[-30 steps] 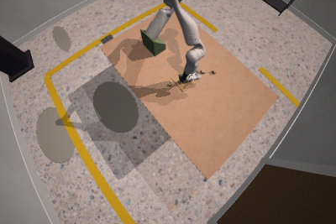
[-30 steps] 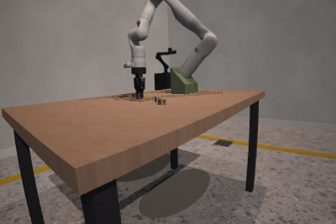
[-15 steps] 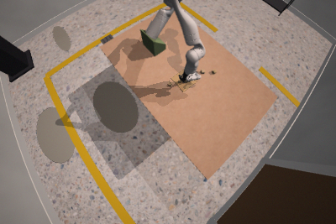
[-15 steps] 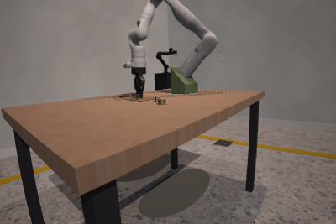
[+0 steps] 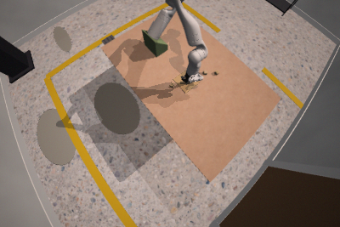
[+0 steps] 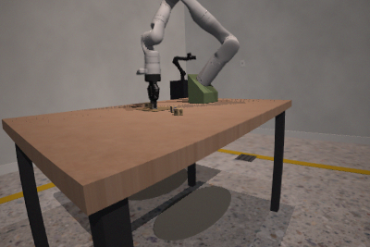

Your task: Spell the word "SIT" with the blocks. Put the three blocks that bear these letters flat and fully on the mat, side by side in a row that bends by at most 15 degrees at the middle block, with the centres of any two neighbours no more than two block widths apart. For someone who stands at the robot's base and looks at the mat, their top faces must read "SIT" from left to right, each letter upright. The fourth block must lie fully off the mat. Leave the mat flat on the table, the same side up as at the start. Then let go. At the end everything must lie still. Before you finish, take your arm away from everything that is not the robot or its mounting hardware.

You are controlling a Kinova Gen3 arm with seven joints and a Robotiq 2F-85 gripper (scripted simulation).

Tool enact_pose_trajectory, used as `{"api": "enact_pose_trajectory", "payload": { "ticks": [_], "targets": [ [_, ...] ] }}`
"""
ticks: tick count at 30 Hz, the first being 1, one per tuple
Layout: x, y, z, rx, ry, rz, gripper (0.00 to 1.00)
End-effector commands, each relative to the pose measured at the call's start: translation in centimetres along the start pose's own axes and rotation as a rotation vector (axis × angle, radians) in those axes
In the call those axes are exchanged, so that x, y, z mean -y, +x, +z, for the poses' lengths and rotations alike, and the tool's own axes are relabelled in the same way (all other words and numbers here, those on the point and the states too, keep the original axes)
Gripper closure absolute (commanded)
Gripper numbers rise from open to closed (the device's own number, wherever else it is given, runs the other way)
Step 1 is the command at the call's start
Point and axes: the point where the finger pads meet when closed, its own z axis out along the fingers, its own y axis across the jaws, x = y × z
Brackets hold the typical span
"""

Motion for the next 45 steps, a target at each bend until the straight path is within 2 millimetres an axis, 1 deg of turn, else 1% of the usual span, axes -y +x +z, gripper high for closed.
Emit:
{"api": "enact_pose_trajectory", "payload": {
  "ticks": [1, 23, 26, 28, 31, 33, 40, 43, 45],
  "targets": [
    [0.0, 0.1, -0.1, -0.001, 0.000, 0.000, 0.79],
    [0.0, 0.1, -0.1, -0.001, 0.000, 0.000, 0.79],
    [0.0, 0.1, -0.4, -0.001, 0.000, 0.000, 0.79],
    [0.0, 0.0, -1.0, -0.001, 0.000, 0.000, 0.79],
    [0.0, 0.0, -2.7, -0.001, 0.000, 0.000, 0.79],
    [0.0, 0.0, -2.7, -0.001, 0.000, 0.000, 0.79],
    [0.0, 0.0, -7.6, -0.001, 0.000, 0.000, 0.79],
    [0.0, 0.0, -9.2, -0.001, 0.000, 0.000, 0.79],
    [0.0, 0.0, -9.7, -0.001, 0.000, 0.000, 0.79]
  ]
}}
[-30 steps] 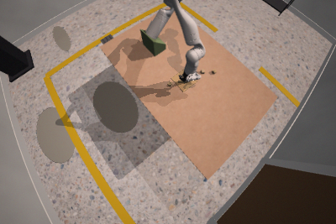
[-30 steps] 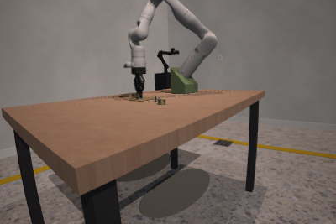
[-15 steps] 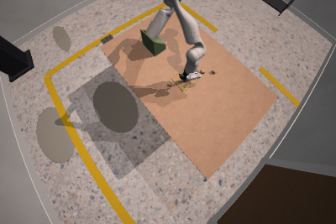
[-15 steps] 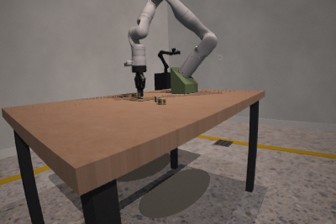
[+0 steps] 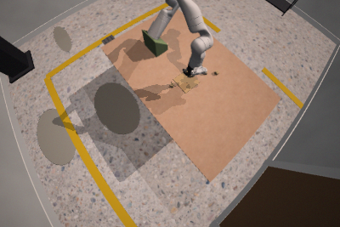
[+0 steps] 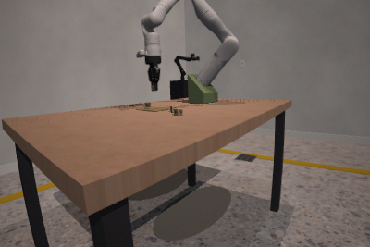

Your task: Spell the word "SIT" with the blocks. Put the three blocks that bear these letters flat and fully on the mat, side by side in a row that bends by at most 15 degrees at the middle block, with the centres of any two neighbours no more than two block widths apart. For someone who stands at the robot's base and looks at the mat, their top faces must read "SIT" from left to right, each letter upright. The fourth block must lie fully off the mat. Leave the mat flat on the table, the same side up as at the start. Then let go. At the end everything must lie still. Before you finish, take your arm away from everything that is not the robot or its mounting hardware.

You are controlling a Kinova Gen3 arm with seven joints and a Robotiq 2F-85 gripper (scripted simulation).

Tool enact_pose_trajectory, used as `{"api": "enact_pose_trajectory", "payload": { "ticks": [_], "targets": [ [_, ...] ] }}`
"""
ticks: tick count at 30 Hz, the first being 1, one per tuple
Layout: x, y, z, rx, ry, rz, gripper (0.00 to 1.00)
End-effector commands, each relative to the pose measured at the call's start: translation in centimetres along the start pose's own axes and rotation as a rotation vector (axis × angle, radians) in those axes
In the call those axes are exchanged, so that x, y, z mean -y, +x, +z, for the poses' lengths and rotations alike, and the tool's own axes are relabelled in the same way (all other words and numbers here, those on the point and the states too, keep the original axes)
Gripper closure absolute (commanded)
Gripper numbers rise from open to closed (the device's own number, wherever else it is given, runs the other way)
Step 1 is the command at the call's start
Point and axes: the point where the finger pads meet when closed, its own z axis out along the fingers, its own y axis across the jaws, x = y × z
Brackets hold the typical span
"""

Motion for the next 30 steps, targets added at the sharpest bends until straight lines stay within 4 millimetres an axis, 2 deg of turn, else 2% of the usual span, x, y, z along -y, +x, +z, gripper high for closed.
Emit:
{"api": "enact_pose_trajectory", "payload": {
  "ticks": [1, 15, 22, 30],
  "targets": [
    [-0.3, 0.6, -1.6, -0.025, -0.001, 0.007, 0.79],
    [-0.4, 0.7, -1.8, -0.025, -0.001, 0.004, 0.79],
    [-1.5, 1.2, -1.8, -0.025, -0.001, -0.045, 0.79],
    [-6.1, 3.1, -1.9, -0.027, -0.002, -0.243, 0.79]
  ]
}}
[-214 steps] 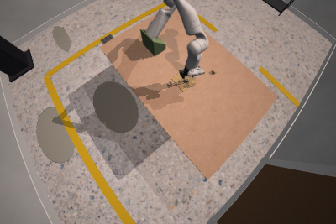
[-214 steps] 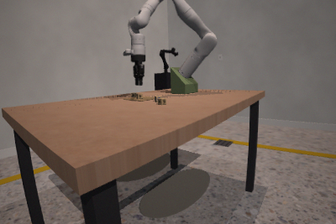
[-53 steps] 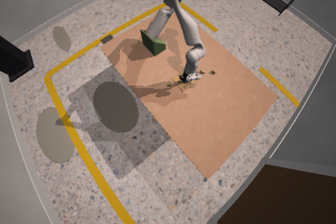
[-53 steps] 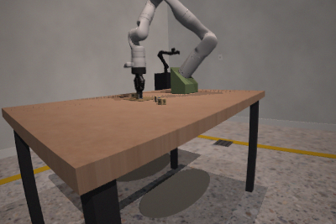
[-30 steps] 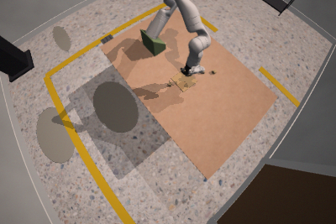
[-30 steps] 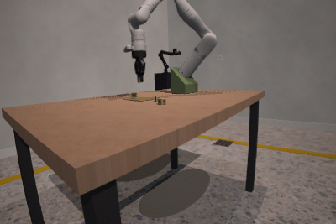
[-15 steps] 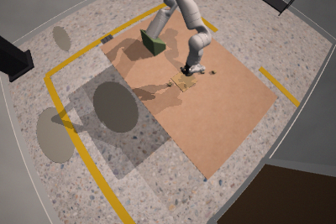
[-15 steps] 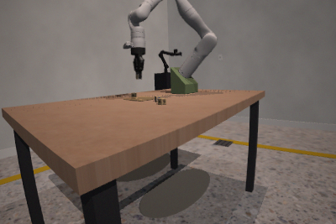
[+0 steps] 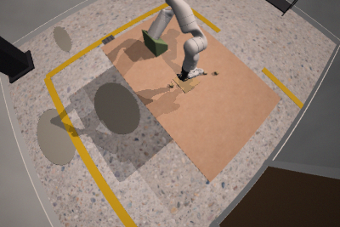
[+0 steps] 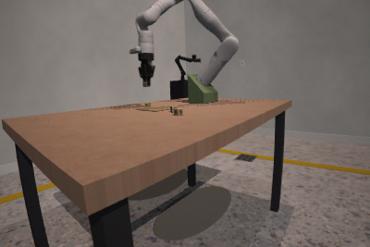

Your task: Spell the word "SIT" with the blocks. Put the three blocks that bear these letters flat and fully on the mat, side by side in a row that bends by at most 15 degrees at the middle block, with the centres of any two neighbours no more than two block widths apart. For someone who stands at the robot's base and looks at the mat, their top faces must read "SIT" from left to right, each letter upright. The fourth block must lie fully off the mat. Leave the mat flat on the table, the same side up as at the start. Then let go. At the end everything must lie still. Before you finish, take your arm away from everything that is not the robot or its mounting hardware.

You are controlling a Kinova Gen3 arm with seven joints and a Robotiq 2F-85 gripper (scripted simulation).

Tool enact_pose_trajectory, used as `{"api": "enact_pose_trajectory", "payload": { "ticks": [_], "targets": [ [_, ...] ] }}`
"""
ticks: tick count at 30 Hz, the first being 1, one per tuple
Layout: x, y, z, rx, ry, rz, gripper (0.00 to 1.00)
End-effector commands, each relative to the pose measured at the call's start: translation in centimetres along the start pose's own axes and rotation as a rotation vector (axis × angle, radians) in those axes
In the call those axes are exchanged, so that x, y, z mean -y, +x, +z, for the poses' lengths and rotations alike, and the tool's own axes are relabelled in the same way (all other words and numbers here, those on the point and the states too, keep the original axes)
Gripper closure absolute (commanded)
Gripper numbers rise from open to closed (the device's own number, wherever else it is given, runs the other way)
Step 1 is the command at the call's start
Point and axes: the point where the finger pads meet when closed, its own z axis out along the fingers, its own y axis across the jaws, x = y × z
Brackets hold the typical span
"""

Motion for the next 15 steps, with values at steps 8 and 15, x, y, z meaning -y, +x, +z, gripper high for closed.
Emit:
{"api": "enact_pose_trajectory", "payload": {
  "ticks": [8, 15],
  "targets": [
    [-6.2, 0.4, 0.5, -0.006, 0.021, -0.175, 0.79],
    [-7.9, 0.3, 0.8, -0.005, 0.020, -0.236, 0.79]
  ]
}}
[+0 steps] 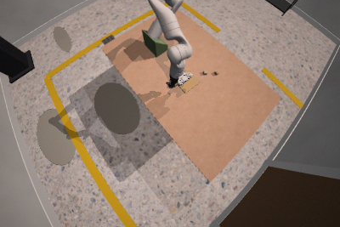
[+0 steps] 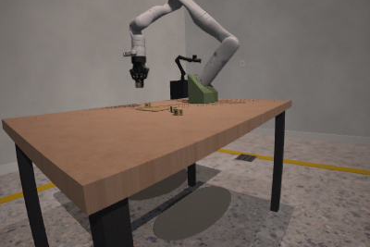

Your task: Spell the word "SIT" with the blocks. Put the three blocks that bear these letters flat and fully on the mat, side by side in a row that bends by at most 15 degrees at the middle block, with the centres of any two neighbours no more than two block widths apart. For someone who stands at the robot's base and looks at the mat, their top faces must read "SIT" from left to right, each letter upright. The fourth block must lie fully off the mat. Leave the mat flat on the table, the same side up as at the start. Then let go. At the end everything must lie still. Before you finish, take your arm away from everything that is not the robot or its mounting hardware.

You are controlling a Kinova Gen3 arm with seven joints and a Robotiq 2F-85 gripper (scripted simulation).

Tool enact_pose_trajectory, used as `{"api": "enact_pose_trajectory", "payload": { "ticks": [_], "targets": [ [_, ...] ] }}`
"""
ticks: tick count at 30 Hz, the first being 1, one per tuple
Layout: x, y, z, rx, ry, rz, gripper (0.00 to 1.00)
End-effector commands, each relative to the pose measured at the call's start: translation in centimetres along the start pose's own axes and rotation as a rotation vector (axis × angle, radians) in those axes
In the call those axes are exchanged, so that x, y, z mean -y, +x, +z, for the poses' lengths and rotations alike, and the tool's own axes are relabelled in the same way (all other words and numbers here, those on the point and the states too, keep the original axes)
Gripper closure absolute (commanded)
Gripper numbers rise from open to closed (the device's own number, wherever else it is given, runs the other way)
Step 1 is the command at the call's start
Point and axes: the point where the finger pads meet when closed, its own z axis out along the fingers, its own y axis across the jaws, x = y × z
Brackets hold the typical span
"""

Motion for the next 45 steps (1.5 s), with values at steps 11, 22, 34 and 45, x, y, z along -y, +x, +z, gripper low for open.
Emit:
{"api": "enact_pose_trajectory", "payload": {
  "ticks": [11, 22, 34, 45],
  "targets": [
    [-0.5, -0.1, 0.1, -0.005, 0.008, 0.001, 0.79],
    [-0.5, -0.1, 0.9, -0.005, 0.008, 0.001, 0.79],
    [-0.4, -0.1, 4.8, -0.005, 0.008, 0.001, 0.79],
    [-0.4, -0.1, 8.7, -0.005, 0.008, 0.001, 0.79]
  ]
}}
